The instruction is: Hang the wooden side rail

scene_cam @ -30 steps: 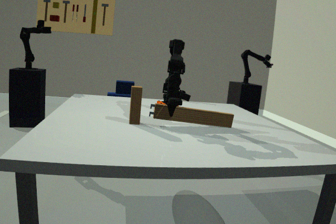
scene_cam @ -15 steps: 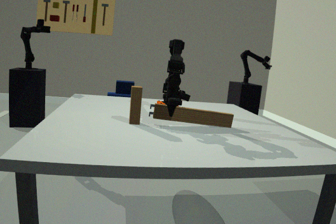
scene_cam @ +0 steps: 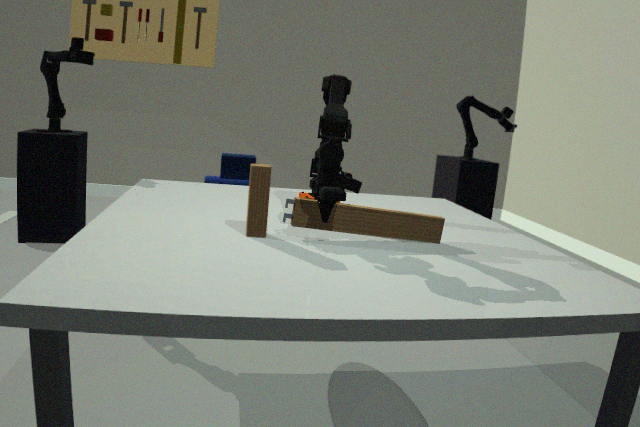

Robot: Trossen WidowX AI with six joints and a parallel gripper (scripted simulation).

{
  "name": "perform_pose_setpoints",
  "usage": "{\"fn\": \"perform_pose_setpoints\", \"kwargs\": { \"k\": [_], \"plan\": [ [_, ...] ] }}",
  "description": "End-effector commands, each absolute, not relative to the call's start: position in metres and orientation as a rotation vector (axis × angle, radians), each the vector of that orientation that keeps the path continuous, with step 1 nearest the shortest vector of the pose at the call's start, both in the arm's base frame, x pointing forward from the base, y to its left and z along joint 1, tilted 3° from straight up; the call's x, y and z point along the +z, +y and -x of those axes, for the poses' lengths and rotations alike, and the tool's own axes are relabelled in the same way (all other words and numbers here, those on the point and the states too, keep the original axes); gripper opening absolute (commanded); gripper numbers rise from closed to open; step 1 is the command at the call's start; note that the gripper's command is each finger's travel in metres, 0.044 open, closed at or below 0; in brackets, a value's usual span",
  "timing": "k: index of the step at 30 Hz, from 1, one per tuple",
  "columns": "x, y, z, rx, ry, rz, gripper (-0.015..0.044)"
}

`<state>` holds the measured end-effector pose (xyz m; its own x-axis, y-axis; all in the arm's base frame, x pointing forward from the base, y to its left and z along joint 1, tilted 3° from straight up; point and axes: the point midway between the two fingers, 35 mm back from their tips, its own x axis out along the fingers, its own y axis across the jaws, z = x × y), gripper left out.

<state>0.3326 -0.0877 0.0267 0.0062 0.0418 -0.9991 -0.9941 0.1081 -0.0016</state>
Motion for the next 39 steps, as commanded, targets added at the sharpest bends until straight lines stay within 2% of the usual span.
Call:
{"fn": "perform_pose_setpoints", "kwargs": {
  "k": [1,39],
  "plan": [
    [0.0271,-0.0893,-0.3328,1.145,1.223,1.105,0.0000],
    [0.0278,-0.0936,-0.3328,1.145,1.223,1.105,0.0000]
  ]
}}
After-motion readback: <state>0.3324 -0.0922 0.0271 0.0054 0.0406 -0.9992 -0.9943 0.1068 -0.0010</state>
